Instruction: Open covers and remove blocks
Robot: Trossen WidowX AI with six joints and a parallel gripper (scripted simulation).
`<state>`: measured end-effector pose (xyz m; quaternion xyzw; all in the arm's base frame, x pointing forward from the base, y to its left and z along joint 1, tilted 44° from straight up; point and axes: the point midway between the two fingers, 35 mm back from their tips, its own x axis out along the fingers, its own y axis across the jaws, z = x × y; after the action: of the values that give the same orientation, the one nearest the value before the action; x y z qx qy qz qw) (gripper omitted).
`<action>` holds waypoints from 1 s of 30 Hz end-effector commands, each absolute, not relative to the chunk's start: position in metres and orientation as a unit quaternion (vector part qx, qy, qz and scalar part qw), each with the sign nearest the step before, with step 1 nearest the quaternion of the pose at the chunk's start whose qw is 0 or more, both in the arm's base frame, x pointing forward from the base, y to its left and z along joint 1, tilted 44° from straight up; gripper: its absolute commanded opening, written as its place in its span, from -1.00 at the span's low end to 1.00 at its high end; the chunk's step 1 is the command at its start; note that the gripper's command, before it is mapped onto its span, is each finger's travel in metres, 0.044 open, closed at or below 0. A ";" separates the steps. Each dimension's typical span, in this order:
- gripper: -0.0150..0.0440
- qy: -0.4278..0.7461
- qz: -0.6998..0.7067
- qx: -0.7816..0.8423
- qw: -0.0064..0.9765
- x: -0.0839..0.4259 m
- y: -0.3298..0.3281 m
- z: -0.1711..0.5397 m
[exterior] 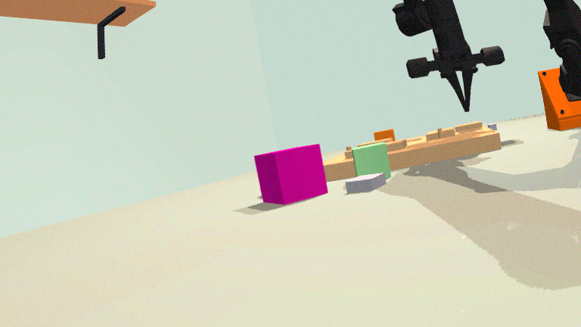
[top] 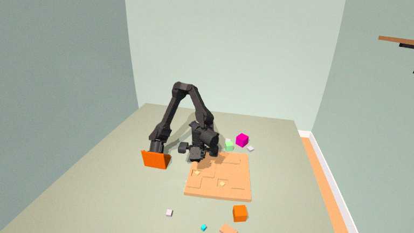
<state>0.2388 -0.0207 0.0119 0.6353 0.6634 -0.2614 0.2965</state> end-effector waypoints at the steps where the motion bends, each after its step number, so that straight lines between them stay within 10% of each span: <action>1: -0.49 0.664 -0.262 0.636 0.292 0.238 -0.017 0.008; 30: -0.49 0.665 -0.261 0.637 0.291 0.236 0.003 -0.011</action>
<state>0.2370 -0.0001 -0.0084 0.6357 0.6638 -0.2602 0.2959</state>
